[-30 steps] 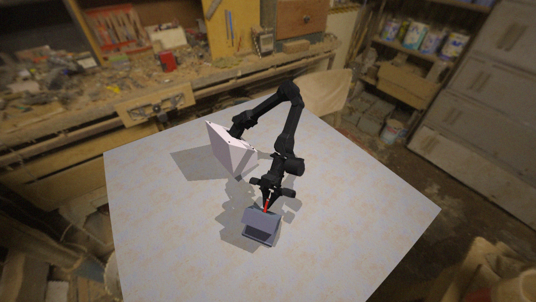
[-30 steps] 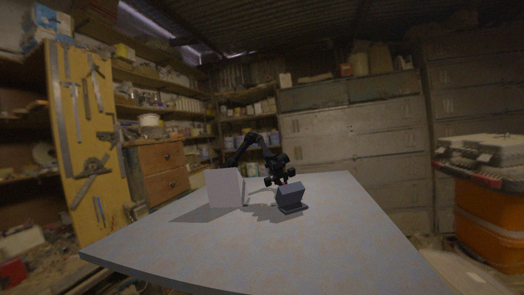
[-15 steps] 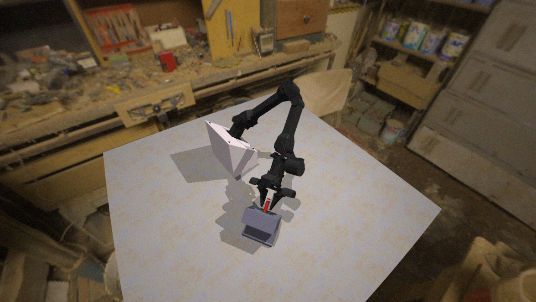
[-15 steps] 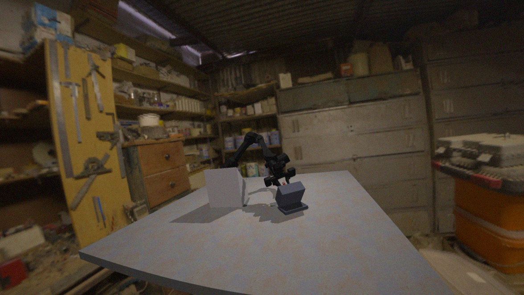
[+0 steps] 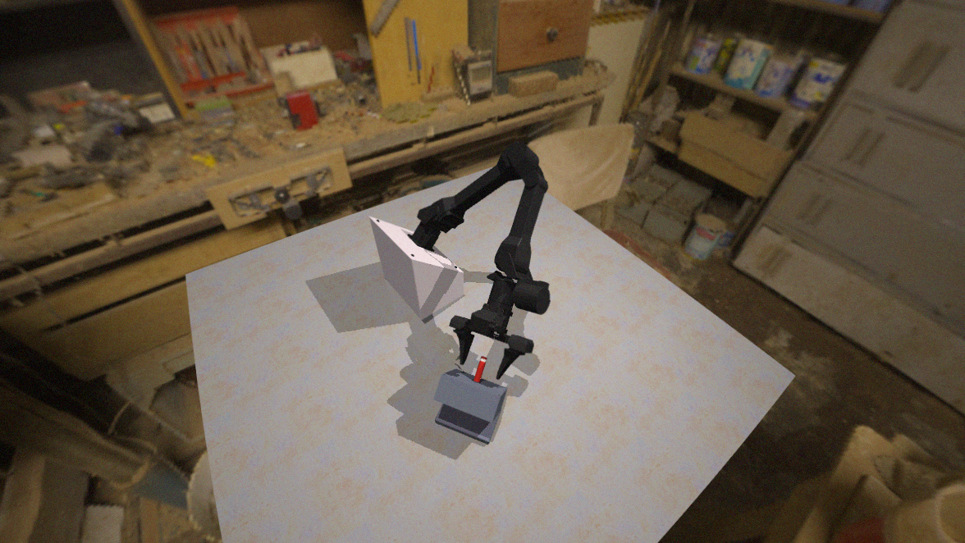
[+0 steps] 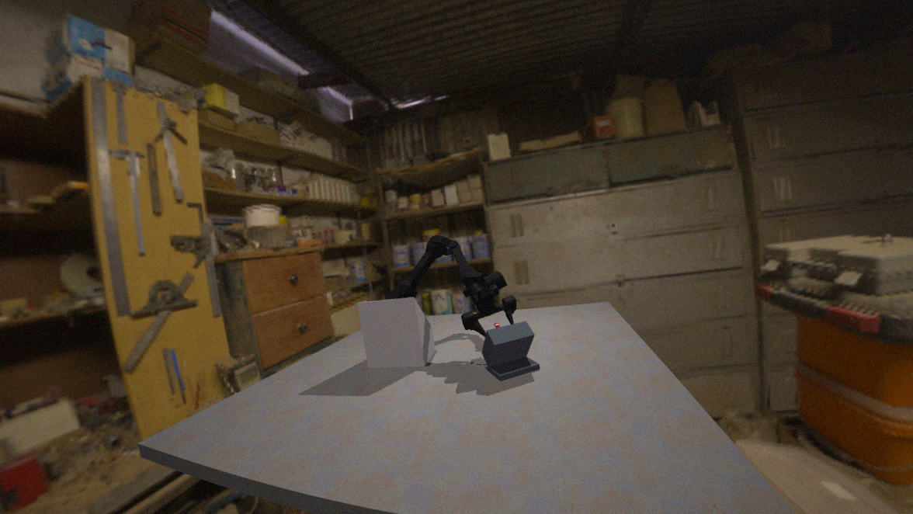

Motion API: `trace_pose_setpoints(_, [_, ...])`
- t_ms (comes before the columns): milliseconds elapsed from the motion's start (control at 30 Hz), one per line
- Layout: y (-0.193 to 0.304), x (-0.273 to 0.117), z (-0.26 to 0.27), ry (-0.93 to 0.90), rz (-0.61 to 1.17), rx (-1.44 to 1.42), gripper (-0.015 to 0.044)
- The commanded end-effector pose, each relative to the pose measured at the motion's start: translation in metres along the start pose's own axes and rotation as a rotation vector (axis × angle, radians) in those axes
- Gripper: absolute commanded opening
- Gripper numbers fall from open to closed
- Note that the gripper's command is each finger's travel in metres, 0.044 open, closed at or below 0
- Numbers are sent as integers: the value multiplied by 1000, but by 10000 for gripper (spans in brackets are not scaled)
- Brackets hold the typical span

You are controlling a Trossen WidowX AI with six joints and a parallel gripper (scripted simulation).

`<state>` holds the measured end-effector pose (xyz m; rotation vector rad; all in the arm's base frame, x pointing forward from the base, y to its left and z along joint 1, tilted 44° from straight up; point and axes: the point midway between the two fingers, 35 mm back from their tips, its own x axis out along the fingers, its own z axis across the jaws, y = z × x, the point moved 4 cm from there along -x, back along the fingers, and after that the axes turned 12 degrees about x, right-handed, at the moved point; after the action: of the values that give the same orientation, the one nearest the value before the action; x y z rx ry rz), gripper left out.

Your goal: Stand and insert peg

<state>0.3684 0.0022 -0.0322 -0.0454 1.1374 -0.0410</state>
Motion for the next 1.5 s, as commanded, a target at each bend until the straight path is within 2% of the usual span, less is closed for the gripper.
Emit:
trace_pose_setpoints(0, [0,-6,2,-5,-1,0,440])
trace_pose_setpoints(1467, [1,-62,7,4,-2,-5,440])
